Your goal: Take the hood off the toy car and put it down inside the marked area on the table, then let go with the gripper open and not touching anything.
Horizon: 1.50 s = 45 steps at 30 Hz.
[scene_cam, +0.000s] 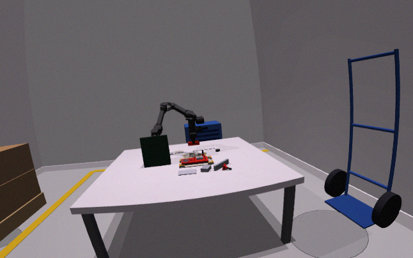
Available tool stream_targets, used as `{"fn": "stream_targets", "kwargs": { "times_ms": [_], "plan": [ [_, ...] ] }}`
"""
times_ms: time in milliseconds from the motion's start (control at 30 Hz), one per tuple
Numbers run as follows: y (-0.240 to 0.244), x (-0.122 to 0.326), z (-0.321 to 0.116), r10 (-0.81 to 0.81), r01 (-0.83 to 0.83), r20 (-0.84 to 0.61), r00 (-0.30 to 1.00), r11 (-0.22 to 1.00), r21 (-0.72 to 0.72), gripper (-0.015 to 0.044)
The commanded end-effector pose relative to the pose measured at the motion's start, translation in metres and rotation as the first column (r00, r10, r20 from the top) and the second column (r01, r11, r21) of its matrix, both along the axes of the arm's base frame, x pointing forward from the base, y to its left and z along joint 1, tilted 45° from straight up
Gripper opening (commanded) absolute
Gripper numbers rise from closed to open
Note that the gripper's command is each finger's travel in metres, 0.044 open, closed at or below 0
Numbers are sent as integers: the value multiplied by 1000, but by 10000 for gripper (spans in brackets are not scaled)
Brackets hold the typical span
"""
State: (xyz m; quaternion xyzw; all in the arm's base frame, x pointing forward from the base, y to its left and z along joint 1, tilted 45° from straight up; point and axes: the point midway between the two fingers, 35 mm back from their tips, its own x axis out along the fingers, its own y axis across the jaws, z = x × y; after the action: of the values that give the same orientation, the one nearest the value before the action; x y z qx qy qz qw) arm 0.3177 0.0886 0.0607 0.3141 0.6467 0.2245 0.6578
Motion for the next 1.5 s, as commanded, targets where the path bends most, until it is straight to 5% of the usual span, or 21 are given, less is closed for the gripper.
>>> {"fn": "stream_targets", "kwargs": {
  "times_ms": [0,1467],
  "plan": [
    [2,-3,4,-8,8,-1,1000,1000,4,0],
    [31,2,-25,-7,7,-1,1000,1000,2,0]
  ]
}}
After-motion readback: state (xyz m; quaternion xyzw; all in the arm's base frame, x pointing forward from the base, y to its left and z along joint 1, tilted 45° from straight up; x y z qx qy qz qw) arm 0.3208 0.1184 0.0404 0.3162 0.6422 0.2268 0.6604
